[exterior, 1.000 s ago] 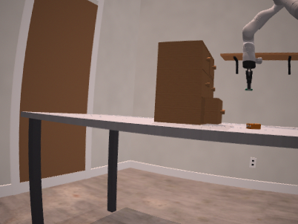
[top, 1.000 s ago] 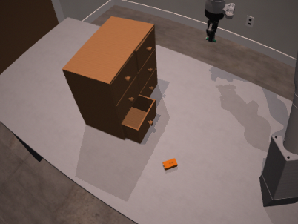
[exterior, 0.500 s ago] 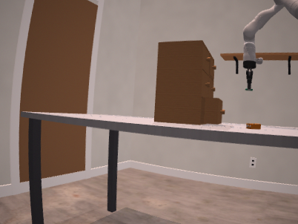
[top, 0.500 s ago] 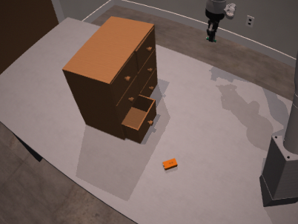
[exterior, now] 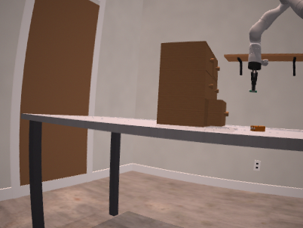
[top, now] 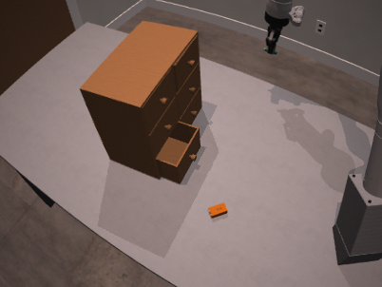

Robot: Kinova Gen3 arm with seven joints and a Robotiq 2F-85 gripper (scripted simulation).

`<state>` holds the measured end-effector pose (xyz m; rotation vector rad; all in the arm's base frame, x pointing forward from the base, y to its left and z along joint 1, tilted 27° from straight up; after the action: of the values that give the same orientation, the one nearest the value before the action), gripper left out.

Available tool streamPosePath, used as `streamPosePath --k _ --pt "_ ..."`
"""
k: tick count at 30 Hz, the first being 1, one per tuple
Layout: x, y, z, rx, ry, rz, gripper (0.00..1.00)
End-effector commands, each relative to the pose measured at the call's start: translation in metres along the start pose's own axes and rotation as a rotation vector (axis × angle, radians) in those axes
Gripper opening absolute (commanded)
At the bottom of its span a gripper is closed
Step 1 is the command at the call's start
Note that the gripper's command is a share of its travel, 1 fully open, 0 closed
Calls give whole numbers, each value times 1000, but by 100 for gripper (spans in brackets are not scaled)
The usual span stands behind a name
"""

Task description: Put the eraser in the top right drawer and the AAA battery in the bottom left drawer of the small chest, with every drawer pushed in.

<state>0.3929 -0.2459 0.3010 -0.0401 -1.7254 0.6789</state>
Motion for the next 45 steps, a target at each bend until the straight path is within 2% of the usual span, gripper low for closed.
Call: streamPosePath --k 1,29,45 --pt "1 1 2 0 -15 3 5" --pt "-1 5 14 1 -137 33 5" --pt "-3 7 23 0 -240 60 5"
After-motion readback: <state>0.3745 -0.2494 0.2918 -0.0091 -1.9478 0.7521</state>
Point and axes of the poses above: the point where the finger pads meet when closed, its own x axis back along the fingers, its own y axis across the jaws, z = x × y, the point moved 8 cm from there along x, back along the fingers, and after that the axes turned 15 degrees about x, right-handed, at the moved point
